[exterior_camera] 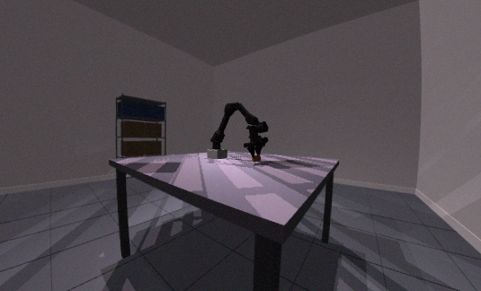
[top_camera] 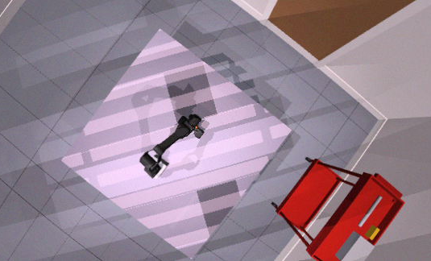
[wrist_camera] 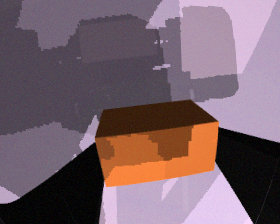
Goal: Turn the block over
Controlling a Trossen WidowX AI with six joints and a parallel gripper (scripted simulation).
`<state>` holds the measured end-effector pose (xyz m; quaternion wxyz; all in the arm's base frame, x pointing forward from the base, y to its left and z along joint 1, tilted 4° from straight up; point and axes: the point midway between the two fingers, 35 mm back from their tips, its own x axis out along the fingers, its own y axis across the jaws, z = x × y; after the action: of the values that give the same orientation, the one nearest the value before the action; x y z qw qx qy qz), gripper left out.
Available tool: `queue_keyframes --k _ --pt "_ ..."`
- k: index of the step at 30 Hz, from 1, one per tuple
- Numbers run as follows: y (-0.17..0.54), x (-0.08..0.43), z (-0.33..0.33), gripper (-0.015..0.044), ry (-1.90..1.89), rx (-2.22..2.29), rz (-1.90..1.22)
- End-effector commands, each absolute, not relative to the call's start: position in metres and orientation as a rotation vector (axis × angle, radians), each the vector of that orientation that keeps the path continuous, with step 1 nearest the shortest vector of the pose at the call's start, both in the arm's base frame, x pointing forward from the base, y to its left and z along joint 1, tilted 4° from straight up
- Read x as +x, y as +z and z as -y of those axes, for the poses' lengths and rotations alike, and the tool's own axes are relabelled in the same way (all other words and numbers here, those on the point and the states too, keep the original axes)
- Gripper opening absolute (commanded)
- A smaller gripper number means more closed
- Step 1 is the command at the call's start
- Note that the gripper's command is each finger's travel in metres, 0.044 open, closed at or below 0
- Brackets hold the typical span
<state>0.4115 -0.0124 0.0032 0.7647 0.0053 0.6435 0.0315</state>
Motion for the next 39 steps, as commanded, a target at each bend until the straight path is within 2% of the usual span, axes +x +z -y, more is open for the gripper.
queue_keyframes --k 1,29,39 --pt "0.003 0.412 0.012 0.0 0.068 0.022 -1.329" --pt "0.003 0.401 0.011 0.0 0.065 0.029 -1.011" --pt "-0.017 0.413 0.012 0.0 0.059 0.033 -0.886"
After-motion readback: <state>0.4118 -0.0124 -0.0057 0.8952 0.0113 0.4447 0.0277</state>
